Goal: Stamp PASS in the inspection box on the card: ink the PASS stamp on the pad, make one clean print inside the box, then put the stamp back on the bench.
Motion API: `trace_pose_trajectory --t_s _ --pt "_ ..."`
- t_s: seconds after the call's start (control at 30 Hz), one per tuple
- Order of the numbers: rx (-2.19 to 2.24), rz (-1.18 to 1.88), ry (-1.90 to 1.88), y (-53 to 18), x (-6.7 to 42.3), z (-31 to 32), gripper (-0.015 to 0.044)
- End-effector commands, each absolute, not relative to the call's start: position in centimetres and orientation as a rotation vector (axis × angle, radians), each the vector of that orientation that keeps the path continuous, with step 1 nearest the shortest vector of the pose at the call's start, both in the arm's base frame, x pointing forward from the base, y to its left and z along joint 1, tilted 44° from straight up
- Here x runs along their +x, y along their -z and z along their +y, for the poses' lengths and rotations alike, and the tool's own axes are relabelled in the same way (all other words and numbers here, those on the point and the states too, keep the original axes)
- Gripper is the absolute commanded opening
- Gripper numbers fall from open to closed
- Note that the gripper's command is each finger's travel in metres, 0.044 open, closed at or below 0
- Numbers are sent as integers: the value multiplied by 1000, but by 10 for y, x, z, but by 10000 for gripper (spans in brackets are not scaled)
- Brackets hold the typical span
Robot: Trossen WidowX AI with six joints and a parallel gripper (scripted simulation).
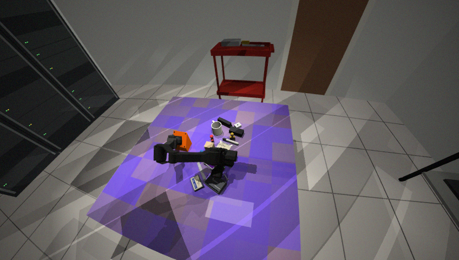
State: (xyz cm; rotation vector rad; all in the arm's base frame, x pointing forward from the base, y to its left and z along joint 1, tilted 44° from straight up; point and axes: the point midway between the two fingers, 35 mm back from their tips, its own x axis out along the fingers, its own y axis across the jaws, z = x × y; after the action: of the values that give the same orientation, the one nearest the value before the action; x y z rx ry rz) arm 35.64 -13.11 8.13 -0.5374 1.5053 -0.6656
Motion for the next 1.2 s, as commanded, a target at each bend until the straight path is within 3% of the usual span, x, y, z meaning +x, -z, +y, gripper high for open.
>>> trace_pose_trajectory --t_s 0.0,1.17 --pt "-533 1502 668 -84 357 -129 0" --pt "-533 1503 667 -95 358 -117 0"
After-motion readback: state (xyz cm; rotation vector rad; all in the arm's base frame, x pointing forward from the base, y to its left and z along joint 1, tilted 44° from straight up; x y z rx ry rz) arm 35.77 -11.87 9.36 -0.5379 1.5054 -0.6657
